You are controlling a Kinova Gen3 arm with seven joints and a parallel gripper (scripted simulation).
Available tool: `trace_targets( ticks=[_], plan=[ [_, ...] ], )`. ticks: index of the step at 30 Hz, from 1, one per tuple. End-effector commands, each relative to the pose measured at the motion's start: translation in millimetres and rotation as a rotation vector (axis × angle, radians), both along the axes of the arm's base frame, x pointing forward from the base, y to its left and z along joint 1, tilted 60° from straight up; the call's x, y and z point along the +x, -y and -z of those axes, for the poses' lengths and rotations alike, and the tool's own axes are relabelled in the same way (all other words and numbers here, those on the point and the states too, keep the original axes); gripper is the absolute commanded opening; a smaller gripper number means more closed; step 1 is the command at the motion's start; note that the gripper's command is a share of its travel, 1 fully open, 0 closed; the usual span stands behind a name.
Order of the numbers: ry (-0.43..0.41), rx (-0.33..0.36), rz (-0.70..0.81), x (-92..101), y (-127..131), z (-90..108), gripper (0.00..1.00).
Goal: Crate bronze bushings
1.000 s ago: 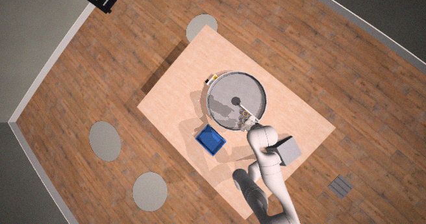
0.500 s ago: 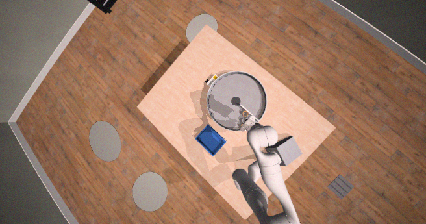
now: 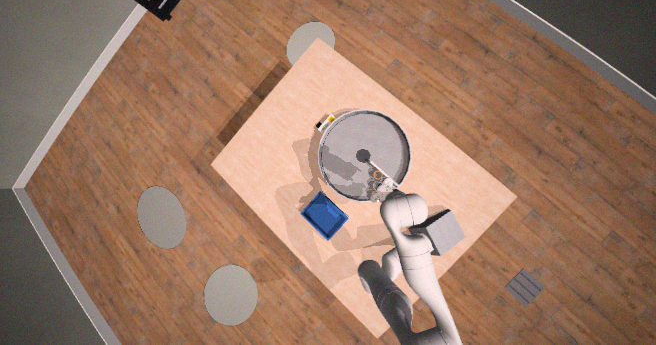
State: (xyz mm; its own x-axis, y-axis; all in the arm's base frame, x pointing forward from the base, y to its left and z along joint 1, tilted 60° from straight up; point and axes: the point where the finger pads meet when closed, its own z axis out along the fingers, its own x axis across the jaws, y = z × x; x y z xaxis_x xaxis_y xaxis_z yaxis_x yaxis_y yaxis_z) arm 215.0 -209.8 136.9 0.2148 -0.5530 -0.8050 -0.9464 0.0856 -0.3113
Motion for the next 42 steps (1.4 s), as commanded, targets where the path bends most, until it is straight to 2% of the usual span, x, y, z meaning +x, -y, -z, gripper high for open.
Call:
trace_targets(
  ticks=[1,25,30,42],
  plan=[
    [0.000,-0.001,0.001,0.0,0,-0.1,1.00],
    [0.000,-0.001,0.001,0.0,0,-0.1,1.00],
    [0.000,-0.001,0.004,11.2,-34,29.9,1.00],
    [0.000,-0.001,0.004,11.2,-34,29.9,1.00]
  ],
)
